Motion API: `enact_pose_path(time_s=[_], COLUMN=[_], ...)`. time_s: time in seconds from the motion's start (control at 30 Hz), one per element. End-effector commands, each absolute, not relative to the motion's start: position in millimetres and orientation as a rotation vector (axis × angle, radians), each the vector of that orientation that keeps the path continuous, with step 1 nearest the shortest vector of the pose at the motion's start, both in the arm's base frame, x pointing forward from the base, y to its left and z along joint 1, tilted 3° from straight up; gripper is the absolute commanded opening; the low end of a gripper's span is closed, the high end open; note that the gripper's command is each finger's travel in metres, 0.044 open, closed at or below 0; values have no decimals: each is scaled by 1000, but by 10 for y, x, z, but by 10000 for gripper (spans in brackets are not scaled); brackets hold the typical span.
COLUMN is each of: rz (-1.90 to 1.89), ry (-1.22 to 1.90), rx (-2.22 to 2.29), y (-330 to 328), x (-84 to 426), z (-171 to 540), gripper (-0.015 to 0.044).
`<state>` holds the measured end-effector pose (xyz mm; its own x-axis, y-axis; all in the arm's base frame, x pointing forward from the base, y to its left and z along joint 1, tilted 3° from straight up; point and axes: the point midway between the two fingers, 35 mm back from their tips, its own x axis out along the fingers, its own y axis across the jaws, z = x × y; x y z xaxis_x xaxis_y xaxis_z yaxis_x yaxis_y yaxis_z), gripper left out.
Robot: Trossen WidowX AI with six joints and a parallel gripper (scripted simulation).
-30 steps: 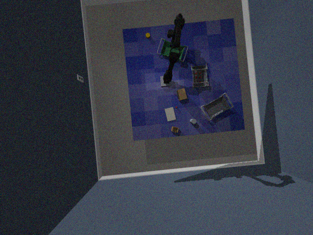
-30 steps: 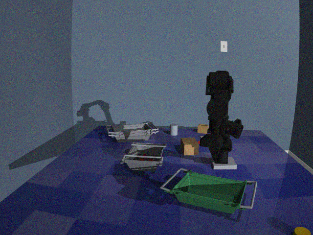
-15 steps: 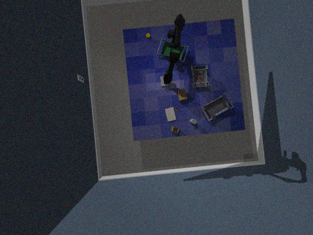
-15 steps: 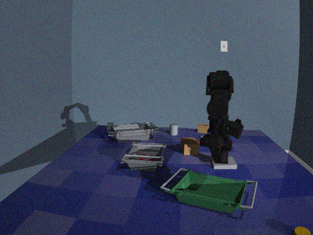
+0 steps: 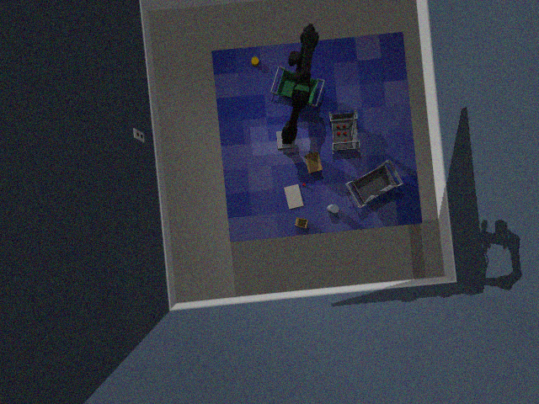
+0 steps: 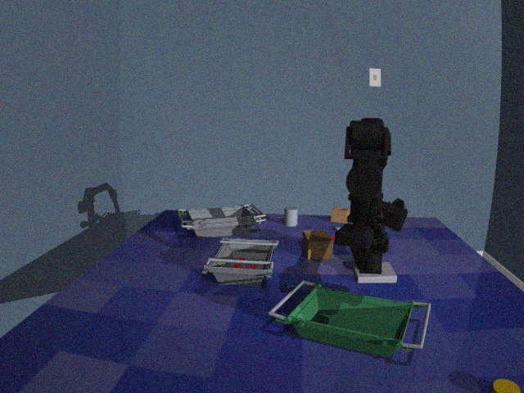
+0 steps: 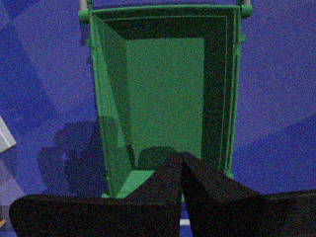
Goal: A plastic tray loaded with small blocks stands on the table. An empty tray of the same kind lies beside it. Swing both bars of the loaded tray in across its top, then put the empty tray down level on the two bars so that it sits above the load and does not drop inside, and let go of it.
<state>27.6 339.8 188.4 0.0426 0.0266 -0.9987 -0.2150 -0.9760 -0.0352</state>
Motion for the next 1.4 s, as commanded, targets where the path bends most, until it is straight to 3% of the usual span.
enact_pose_path(time_s=[0.0, 0.2, 0.57, 0.77, 1.1, 1.37], rz=[2050, 2050, 2029, 1797, 1138, 839], ry=[195, 195, 129, 582, 1191, 1349], rx=[-2133, -2133, -2107, -1856, -1155, -844], y=[3400, 3400, 3372, 3298, 3070, 2941], x=[277, 277, 260, 255, 215, 195], z=[1881, 1881, 2197, 1867, 1639, 1512], gripper=[0, 0, 289, 440, 440, 440])
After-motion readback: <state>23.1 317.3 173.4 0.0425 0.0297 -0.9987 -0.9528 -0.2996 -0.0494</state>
